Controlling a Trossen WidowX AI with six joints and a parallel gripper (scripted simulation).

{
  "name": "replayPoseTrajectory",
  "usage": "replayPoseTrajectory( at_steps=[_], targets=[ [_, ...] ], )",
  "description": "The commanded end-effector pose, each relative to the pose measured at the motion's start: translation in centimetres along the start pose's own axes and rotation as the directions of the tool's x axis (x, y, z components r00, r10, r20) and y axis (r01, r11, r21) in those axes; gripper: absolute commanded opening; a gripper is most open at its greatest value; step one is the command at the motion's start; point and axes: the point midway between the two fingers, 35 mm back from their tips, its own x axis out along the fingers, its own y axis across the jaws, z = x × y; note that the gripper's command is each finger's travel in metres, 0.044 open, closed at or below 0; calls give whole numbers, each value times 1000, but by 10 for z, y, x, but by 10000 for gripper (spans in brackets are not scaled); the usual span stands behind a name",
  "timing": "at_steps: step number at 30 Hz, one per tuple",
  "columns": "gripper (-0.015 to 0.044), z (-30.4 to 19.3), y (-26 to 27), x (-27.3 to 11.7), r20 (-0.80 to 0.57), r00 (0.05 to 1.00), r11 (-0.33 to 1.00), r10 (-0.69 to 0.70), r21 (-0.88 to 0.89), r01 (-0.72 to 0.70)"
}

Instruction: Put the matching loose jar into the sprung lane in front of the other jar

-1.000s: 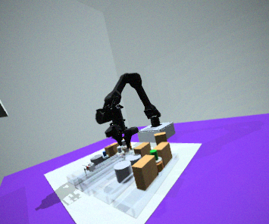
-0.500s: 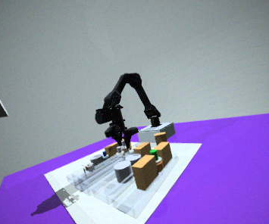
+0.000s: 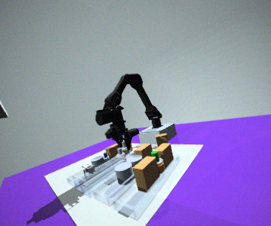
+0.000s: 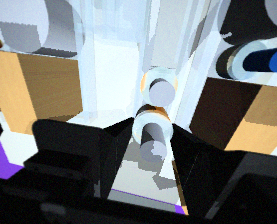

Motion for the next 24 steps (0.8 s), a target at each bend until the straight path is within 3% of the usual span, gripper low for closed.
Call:
replayPoseTrajectory(
  at_steps=[1,24],
  targets=[
    [0,9,-1,-3,33,999,1000,-5,3,5],
    [0,10,-1,6,33,999,1000,-5,3,5]
  ],
)
